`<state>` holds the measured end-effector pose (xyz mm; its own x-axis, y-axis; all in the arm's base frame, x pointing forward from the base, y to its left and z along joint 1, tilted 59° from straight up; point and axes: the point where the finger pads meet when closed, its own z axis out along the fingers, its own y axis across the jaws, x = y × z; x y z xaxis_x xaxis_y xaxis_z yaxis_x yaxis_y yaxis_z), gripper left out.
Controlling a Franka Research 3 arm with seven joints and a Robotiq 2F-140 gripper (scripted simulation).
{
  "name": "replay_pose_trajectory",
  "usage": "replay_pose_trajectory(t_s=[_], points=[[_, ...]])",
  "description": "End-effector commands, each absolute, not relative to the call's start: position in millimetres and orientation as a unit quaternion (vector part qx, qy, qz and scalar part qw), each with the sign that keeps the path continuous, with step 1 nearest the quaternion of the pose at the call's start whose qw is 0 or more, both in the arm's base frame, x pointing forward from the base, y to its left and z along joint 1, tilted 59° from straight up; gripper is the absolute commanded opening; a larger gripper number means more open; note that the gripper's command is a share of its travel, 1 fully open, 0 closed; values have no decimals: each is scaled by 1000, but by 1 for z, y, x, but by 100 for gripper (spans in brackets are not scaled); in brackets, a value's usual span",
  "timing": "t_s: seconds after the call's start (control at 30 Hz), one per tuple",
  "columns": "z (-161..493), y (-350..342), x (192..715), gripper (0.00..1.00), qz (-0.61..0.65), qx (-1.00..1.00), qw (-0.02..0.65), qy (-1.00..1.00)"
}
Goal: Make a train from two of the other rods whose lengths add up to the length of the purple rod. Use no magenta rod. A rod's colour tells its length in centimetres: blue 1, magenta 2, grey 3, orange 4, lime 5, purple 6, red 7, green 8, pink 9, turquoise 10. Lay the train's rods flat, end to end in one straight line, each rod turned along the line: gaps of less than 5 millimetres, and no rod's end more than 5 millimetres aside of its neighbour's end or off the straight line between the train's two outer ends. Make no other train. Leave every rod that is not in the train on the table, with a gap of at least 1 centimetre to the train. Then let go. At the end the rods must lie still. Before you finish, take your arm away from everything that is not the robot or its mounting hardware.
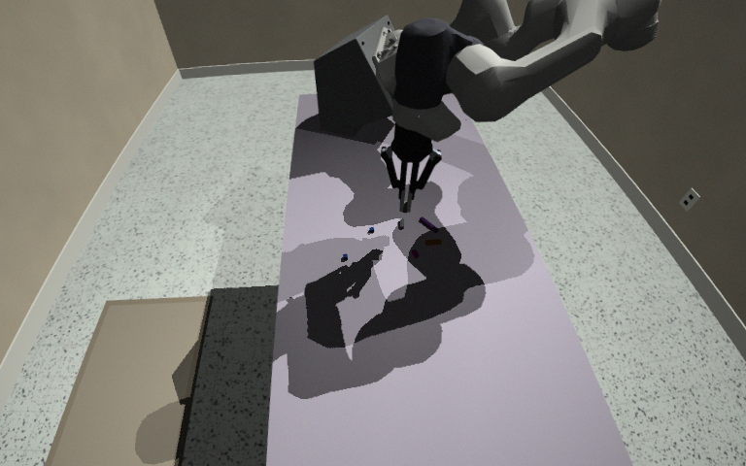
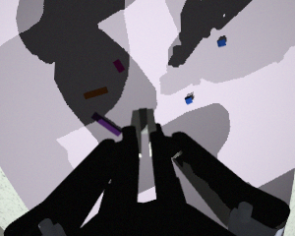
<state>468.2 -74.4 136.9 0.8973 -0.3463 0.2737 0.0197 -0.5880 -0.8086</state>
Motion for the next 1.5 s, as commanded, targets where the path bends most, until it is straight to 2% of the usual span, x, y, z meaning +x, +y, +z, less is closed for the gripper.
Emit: replay_pose_trajectory(t_s=[0.0, 0.7, 1.47], points=[[132, -69, 471, 3, -212, -868, 441, 85], [95, -16, 503, 3, -212, -868, 441, 85], [92, -11, 506, 3, -212, -868, 441, 85]])
